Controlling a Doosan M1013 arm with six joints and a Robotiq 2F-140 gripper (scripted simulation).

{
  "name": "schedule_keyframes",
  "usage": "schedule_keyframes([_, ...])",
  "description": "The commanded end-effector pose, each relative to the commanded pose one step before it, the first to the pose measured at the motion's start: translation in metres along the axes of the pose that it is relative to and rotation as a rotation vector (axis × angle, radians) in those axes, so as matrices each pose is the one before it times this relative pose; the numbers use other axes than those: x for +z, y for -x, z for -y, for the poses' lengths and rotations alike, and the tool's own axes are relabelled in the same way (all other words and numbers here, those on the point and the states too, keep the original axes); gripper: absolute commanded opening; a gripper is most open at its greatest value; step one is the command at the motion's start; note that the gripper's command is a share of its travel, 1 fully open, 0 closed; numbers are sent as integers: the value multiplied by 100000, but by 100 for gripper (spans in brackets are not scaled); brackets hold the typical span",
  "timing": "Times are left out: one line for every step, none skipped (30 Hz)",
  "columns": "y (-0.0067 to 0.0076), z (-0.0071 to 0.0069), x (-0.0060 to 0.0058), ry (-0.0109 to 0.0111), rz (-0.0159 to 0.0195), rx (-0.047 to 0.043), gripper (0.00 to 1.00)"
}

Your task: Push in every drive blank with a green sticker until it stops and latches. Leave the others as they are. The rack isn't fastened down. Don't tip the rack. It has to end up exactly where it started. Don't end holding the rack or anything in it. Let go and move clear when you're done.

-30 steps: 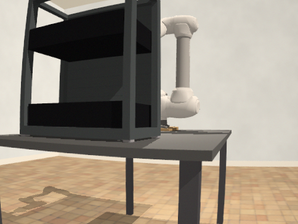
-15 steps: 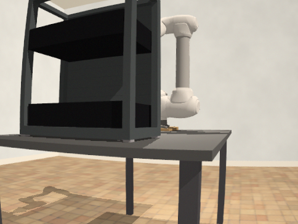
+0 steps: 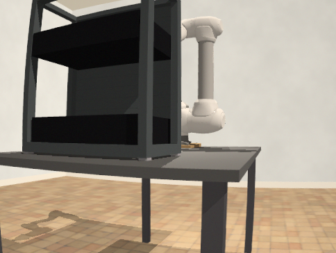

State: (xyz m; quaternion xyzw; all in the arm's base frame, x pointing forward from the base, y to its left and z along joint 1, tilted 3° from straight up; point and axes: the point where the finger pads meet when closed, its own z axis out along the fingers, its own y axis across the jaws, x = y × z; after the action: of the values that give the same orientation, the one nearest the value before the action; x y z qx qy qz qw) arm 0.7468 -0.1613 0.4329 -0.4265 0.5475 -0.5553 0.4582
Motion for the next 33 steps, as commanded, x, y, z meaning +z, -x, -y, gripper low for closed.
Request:
schedule_keyframes([-4, 3, 214, 1, -4, 7, 0])
schedule_keyframes([0, 0, 7, 0, 0, 0, 0])
schedule_keyframes([0, 0, 0, 0, 0, 0, 0])
schedule_keyframes([0, 0, 0, 0, 0, 0, 0])
schedule_keyframes([0, 0, 0, 0, 0, 0, 0])
schedule_keyframes([0, 0, 0, 0, 0, 0, 0])
schedule_keyframes([0, 0, 0, 0, 0, 0, 0])
schedule_keyframes([0, 0, 0, 0, 0, 0, 0])
schedule_keyframes([0, 0, 0, 0, 0, 0, 0])
schedule_keyframes([0, 0, 0, 0, 0, 0, 0])
schedule_keyframes([0, 0, 3, 0, 0, 0, 0])
schedule_keyframes([0, 0, 19, 0, 0, 0, 0])
schedule_keyframes([0, 0, 40, 0, 0, 0, 0])
schedule_keyframes([0, 0, 56, 0, 0, 0, 0])
schedule_keyframes([0, 0, 62, 0, 0, 0, 0])
schedule_keyframes([0, 0, 56, 0, 0, 0, 0])
schedule_keyframes([0, 0, 40, 0, 0, 0, 0])
schedule_keyframes([0, 0, 19, 0, 0, 0, 0])
schedule_keyframes([0, 0, 3, 0, 0, 0, 0])
schedule_keyframes([0, 0, 0, 0, 0, 0, 0])
schedule_keyframes([0, 0, 0, 0, 0, 0, 0])
schedule_keyframes([0, 0, 0, 0, 0, 0, 0])
schedule_keyframes([0, 0, 0, 0, 0, 0, 0])
schedule_keyframes([0, 0, 0, 0, 0, 0, 0])
schedule_keyframes([0, 0, 0, 0, 0, 0, 0])
schedule_keyframes([0, 0, 0, 0, 0, 0, 0])
schedule_keyframes([0, 0, 0, 0, 0, 0, 0])
schedule_keyframes([0, 0, 3, 0, 0, 0, 0])
schedule_keyframes([0, 0, 19, 0, 0, 0, 0])
schedule_keyframes([0, 0, 40, 0, 0, 0, 0])
schedule_keyframes([0, 0, 56, 0, 0, 0, 0])
schedule_keyframes([0, 0, 62, 0, 0, 0, 0])
schedule_keyframes([0, 0, 56, 0, 0, 0, 0])
